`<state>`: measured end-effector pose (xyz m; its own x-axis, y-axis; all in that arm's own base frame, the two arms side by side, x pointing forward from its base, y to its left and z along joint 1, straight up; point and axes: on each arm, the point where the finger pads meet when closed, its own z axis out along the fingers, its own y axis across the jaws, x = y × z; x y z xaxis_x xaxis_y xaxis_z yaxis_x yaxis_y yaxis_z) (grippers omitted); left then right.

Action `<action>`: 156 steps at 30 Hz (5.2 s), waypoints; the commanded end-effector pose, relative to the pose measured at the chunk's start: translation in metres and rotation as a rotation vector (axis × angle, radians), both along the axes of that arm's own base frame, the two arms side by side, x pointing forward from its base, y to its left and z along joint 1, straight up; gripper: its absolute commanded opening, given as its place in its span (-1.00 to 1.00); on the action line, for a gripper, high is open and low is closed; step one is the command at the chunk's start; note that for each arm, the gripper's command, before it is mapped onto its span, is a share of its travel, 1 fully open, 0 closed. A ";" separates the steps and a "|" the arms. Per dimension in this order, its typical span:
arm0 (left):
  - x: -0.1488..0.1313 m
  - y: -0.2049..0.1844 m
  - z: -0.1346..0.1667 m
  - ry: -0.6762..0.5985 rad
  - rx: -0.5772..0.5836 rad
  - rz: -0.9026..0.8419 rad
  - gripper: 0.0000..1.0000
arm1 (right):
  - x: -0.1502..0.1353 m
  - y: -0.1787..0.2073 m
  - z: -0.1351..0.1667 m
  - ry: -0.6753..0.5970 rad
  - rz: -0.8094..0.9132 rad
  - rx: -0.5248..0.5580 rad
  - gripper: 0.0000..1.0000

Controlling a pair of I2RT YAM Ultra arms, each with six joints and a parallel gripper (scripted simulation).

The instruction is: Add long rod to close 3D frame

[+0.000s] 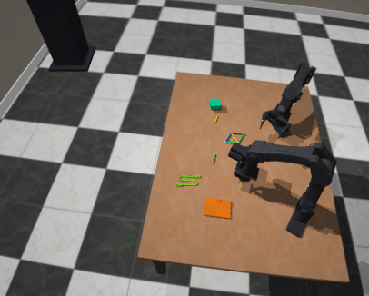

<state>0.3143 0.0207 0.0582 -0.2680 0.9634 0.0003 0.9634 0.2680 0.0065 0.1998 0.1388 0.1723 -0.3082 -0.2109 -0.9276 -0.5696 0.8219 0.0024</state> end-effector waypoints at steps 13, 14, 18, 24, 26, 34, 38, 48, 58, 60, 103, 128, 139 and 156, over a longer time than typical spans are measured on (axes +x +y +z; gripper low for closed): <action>0.001 0.000 0.013 -0.012 -0.001 -0.003 -1.00 | -0.075 -0.085 0.090 0.194 -0.205 -0.109 1.00; 0.001 0.000 0.013 -0.012 -0.001 -0.003 -1.00 | -0.082 -0.090 0.098 0.192 -0.218 -0.106 1.00; 0.001 0.000 0.013 -0.012 -0.001 -0.003 -1.00 | -0.110 -0.106 0.123 0.188 -0.263 -0.099 1.00; 0.001 0.000 0.013 -0.011 -0.001 0.010 -1.00 | -0.130 -0.116 0.136 0.185 -0.294 -0.094 1.00; 0.001 -0.006 0.010 0.002 -0.002 0.039 -1.00 | -0.135 -0.119 0.140 0.180 -0.304 -0.091 1.00; 0.027 -0.087 0.010 0.036 0.005 0.082 -1.00 | -0.140 -0.121 0.153 0.142 -0.318 -0.070 1.00; 0.044 -0.133 0.012 0.038 0.009 0.052 -1.00 | -0.138 -0.121 0.150 0.149 -0.315 -0.080 1.00; 0.070 -0.194 0.013 0.029 0.008 0.017 -1.00 | -0.140 -0.120 0.151 0.143 -0.312 -0.072 1.00; 0.086 -0.219 0.014 0.002 0.006 0.011 -1.00 | -0.140 -0.120 0.151 0.143 -0.313 -0.072 1.00; 0.089 -0.226 0.014 -0.012 -0.006 -0.003 -1.00 | -0.140 -0.120 0.151 0.143 -0.313 -0.072 1.00; 0.087 -0.227 0.026 -0.002 -0.002 0.742 -1.00 | -0.140 -0.121 0.151 0.143 -0.312 -0.071 1.00; 0.096 -0.228 0.033 -0.040 -0.044 0.831 -1.00 | -0.140 -0.121 0.151 0.143 -0.312 -0.071 1.00; 0.114 -0.238 0.036 -0.174 -0.212 0.945 -1.00 | -0.140 -0.121 0.151 0.143 -0.312 -0.071 1.00; 0.102 -0.232 0.038 -0.356 -0.446 1.143 -1.00 | -0.140 -0.121 0.151 0.143 -0.312 -0.071 1.00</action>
